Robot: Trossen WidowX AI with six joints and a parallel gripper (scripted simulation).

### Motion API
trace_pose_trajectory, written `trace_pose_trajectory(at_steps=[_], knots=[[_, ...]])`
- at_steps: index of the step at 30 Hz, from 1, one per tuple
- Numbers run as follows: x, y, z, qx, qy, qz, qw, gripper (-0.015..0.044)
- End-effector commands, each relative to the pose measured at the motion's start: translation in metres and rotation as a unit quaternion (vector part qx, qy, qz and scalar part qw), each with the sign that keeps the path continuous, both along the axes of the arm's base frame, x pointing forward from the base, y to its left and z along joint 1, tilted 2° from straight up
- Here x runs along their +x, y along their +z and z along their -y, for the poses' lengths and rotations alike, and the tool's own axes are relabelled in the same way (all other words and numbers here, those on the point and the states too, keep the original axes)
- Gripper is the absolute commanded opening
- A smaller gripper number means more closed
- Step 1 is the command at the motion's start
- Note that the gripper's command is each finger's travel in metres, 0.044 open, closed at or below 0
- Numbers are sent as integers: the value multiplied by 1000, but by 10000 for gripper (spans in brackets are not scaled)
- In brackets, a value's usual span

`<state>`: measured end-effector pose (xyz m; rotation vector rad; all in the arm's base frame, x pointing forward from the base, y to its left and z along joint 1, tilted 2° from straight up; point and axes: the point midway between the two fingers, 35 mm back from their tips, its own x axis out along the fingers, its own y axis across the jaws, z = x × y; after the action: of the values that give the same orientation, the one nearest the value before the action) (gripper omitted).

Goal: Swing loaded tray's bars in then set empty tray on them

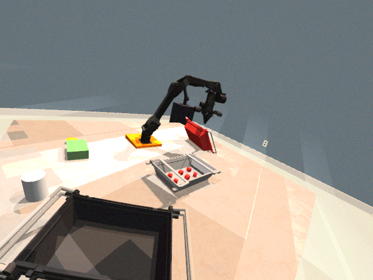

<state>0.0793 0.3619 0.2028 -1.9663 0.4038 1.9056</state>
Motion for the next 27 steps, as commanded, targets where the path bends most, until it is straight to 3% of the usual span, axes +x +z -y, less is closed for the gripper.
trace_pose_trajectory(at_steps=[1,10,27], knots=[[-47,4,-8,-4,168,10,986,0],[-47,0,-8,-6,168,10,986,0],[-45,-47,-9,-23,168,6,985,0]])
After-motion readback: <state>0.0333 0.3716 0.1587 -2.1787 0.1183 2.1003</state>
